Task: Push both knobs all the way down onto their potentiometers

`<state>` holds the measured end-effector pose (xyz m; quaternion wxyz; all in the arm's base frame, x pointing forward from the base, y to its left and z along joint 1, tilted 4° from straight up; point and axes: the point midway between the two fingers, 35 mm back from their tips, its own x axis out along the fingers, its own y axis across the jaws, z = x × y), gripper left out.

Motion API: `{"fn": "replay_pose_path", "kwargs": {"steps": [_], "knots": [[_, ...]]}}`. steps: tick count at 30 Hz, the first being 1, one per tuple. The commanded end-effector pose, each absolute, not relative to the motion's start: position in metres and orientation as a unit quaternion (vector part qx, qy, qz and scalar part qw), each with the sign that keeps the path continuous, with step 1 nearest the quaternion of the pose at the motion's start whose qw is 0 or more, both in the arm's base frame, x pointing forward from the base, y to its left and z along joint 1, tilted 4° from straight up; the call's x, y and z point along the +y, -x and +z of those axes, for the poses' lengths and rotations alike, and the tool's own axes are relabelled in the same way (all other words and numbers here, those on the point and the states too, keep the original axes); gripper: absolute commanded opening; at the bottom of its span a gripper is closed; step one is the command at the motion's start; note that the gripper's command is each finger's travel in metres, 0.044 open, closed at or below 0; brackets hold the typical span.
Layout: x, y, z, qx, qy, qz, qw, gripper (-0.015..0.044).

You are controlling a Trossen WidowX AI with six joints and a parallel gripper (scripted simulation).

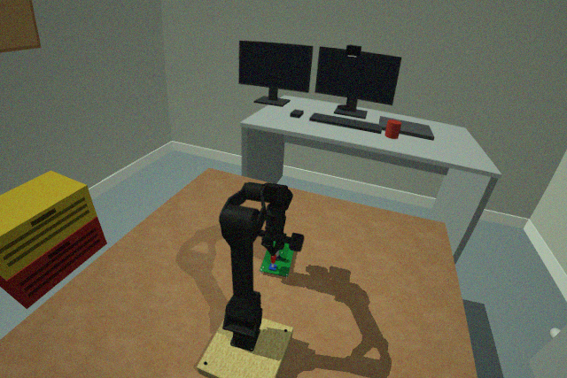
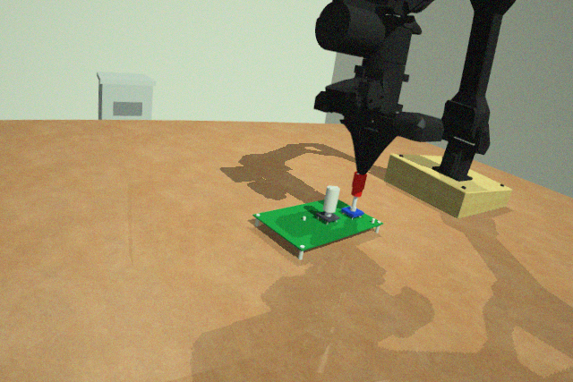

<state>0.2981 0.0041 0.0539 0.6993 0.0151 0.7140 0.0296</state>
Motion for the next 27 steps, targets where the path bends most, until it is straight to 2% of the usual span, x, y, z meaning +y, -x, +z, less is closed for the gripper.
{"fn": "replay_pose_path", "kwargs": {"steps": [1,27], "knots": [[0.004,-0.299,0.046,0.715,-0.014,0.027,0.698,0.0000],[0.004,-0.299,0.034,0.715,-0.014,0.027,0.698,0.0000]]}}
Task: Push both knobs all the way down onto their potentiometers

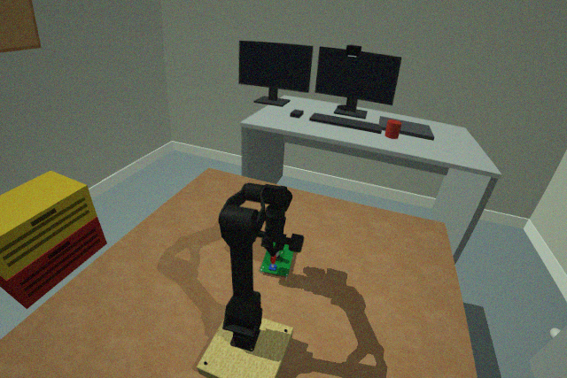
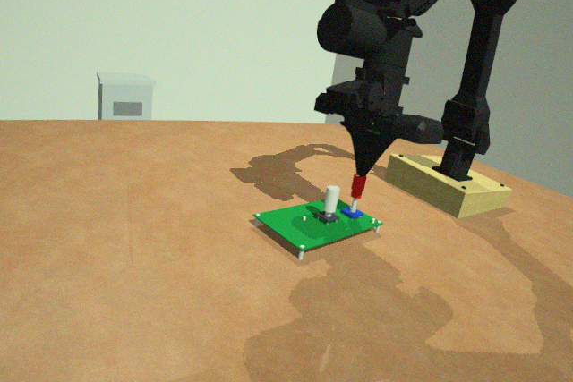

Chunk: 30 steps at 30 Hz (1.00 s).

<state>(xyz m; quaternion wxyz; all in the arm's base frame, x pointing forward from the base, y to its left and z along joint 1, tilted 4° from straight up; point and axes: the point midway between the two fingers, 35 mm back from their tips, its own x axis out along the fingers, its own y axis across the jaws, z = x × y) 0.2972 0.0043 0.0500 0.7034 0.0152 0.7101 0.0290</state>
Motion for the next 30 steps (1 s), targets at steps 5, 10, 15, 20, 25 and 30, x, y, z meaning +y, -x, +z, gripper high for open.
{"fn": "replay_pose_path", "kwargs": {"steps": [5,10,15,20,25,30], "knots": [[0.0045,-0.2988,0.0334,0.715,-0.014,0.027,0.698,0.0000],[0.0046,-0.2988,0.0321,0.715,-0.014,0.027,0.698,0.0000],[0.0048,-0.2987,0.0281,0.715,-0.014,0.027,0.698,0.0000],[0.0048,-0.2987,0.0279,0.715,-0.014,0.027,0.698,0.0000],[0.0049,-0.2987,0.0267,0.715,-0.014,0.027,0.698,0.0000],[0.0050,-0.2986,0.0242,0.715,-0.014,0.027,0.698,0.0000]]}}
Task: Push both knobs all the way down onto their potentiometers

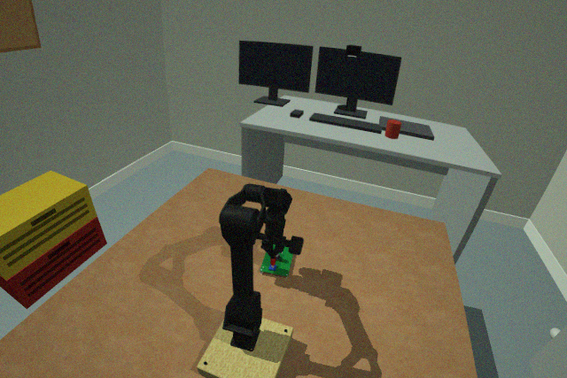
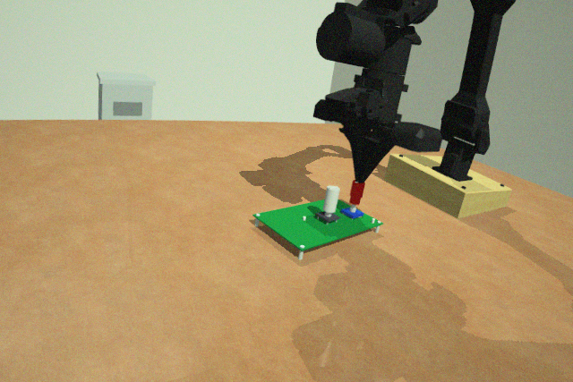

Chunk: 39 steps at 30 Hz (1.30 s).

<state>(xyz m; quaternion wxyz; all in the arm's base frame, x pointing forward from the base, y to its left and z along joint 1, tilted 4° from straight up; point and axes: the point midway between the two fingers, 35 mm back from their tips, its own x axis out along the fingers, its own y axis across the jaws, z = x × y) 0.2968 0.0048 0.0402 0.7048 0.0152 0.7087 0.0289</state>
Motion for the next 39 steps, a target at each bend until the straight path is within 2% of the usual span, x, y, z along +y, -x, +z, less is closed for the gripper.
{"fn": "replay_pose_path", "kwargs": {"steps": [1,39], "knots": [[0.0050,-0.2986,0.0242,0.715,-0.014,0.027,0.698,0.0000],[0.0052,-0.2985,0.0206,0.715,-0.014,0.027,0.698,0.0000]]}}
